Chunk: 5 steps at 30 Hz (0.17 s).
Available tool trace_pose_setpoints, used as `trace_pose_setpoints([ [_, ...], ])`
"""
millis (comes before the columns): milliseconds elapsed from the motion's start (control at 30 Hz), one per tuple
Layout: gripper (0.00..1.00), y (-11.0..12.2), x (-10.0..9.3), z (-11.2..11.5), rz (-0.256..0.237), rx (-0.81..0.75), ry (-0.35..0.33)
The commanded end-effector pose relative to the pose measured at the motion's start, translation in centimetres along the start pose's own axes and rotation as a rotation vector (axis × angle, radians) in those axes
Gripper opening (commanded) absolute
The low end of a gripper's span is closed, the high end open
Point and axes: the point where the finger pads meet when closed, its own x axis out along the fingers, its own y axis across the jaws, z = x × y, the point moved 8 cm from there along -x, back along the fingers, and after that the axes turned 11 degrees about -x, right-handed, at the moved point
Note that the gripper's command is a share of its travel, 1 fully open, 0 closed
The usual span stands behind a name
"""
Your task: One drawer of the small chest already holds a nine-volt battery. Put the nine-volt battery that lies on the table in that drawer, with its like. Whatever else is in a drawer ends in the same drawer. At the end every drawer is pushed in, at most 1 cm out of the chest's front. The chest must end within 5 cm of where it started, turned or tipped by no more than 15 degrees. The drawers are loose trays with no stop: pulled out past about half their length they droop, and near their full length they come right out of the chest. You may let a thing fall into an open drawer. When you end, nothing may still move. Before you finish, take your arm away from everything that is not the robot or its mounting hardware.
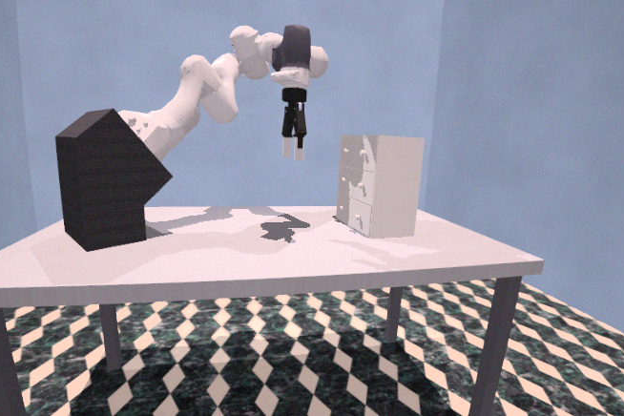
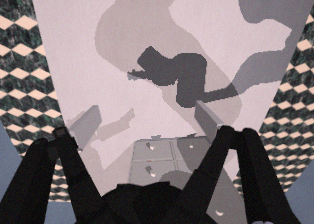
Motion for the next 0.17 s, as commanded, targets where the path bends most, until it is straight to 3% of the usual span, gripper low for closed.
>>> trace_pose_setpoints([
  [0, 1.00, 0.00, -0.01, 0.00, 0.000, 0.000, 0.000],
  [133, 1.00, 0.00, -0.01, 0.00, 0.000, 0.000, 0.000],
])
